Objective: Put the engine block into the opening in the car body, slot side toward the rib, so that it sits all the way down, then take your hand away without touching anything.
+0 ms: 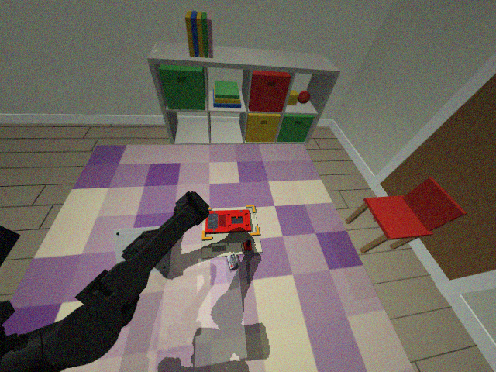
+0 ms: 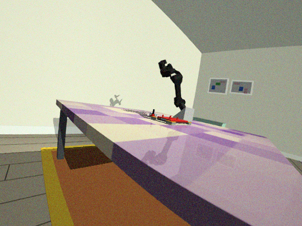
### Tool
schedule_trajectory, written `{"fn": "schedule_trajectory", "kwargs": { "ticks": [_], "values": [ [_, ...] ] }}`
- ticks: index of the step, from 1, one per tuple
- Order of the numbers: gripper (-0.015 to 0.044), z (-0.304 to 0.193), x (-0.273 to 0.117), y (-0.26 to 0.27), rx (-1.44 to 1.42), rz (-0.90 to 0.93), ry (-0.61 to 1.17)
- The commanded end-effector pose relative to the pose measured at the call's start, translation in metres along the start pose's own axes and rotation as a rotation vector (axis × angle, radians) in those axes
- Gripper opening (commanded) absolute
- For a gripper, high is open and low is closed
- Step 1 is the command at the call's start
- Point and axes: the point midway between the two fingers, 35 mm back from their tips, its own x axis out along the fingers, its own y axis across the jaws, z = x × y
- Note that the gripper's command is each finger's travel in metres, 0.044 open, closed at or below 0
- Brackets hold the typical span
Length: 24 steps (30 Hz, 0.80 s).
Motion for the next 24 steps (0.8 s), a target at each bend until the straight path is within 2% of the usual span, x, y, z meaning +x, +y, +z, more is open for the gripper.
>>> {"fn": "schedule_trajectory", "kwargs": {
  "ticks": [1,2,11,24],
  "values": [
    [0.0426,0.0,0.0,0.0,0.0,0.0,0.0],
    [0.044,-0.001,0.0,-0.001,0.001,-0.005,0.003],
    [0.044,-0.036,0.013,-0.065,0.028,-0.237,0.15],
    [0.044,-0.07,0.005,-0.107,-0.042,-0.373,0.311]
  ]
}}
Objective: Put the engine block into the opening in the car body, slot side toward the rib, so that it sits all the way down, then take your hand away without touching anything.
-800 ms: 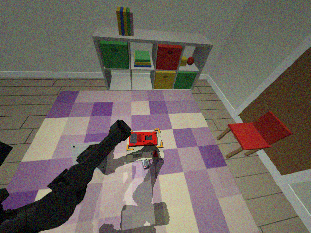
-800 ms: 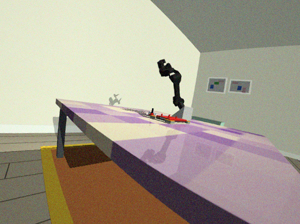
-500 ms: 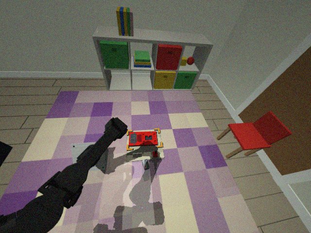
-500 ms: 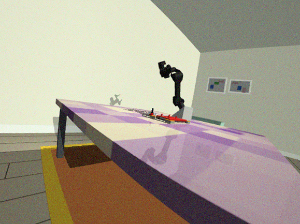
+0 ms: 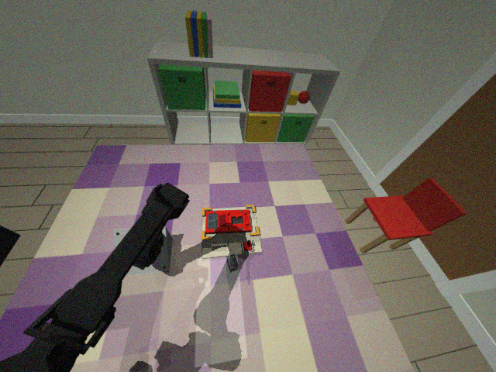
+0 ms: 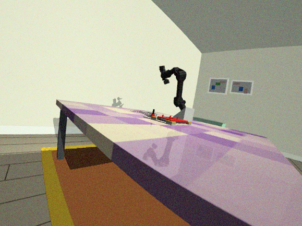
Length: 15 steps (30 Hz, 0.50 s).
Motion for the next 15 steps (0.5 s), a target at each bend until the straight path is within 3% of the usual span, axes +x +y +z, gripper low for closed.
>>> {"fn": "schedule_trajectory", "kwargs": {
  "ticks": [1,15],
  "values": [
    [0.044,-0.02,0.007,-0.022,-0.007,-0.079,0.077],
    [0.044,-0.11,-0.004,-0.102,-0.026,-0.375,0.415]
  ]
}}
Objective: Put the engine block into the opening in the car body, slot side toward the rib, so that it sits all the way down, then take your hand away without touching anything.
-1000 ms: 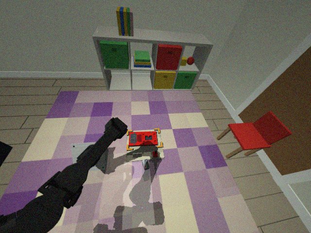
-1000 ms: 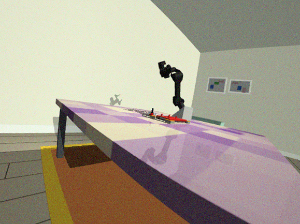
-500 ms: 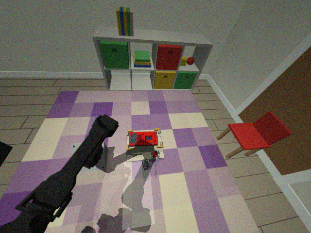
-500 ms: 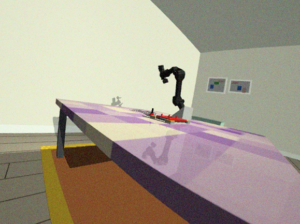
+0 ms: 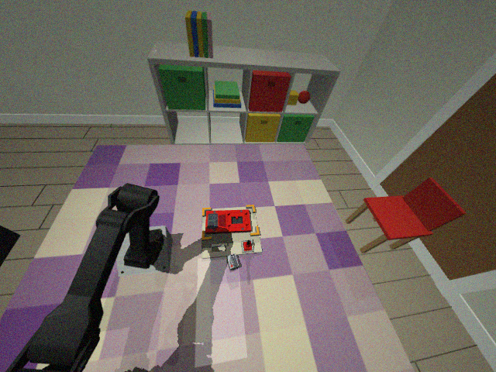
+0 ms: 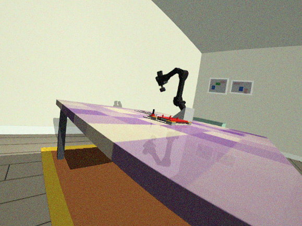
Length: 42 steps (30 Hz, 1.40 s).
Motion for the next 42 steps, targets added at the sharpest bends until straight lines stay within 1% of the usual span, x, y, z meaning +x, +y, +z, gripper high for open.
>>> {"fn": "schedule_trajectory", "kwargs": {
  "ticks": [1,11,19,29,34,42],
  "values": [
    [0.044,-0.032,0.006,-0.023,-0.016,-0.089,0.115],
    [0.044,-0.109,-0.004,-0.074,-0.09,-0.279,0.375],
    [0.044,-0.172,-0.036,-0.113,-0.175,-0.426,0.583],
    [0.044,-0.235,-0.106,-0.152,-0.321,-0.553,0.873],
    [0.044,-0.253,-0.14,-0.165,-0.392,-0.591,0.98],
    [0.044,-0.277,-0.213,-0.188,-0.574,-0.644,1.167]
  ]
}}
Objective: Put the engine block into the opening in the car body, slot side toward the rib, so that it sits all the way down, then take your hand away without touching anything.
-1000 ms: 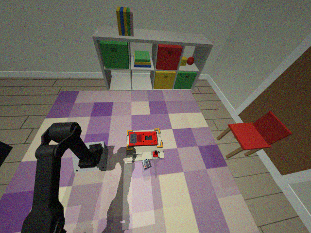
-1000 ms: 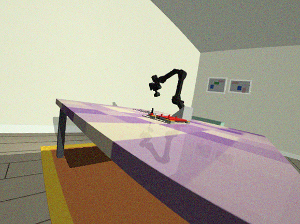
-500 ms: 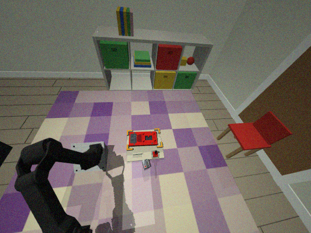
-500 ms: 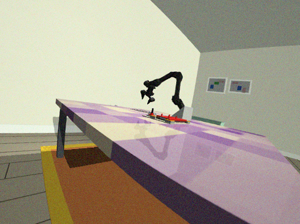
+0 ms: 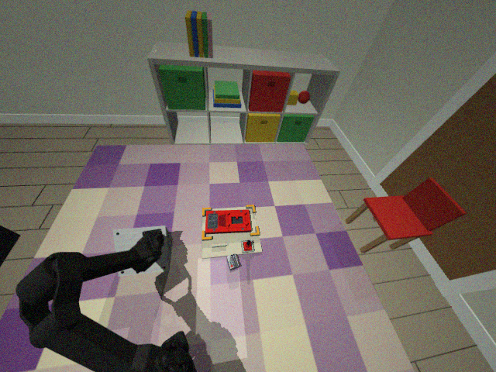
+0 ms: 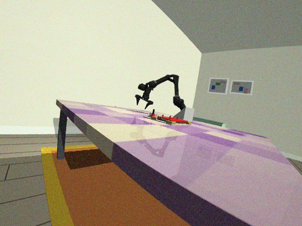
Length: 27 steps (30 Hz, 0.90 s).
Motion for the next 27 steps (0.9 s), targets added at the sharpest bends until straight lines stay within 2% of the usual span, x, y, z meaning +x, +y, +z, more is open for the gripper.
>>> {"fn": "schedule_trajectory", "kwargs": {
  "ticks": [1,15,27],
  "values": [
    [0.044,-0.04,0.0,-0.009,-0.095,-0.053,0.071],
    [0.044,-0.158,-0.026,-0.065,-0.493,-0.186,0.249],
    [0.044,-0.222,-0.073,-0.12,-0.879,-0.213,0.329]
  ]
}}
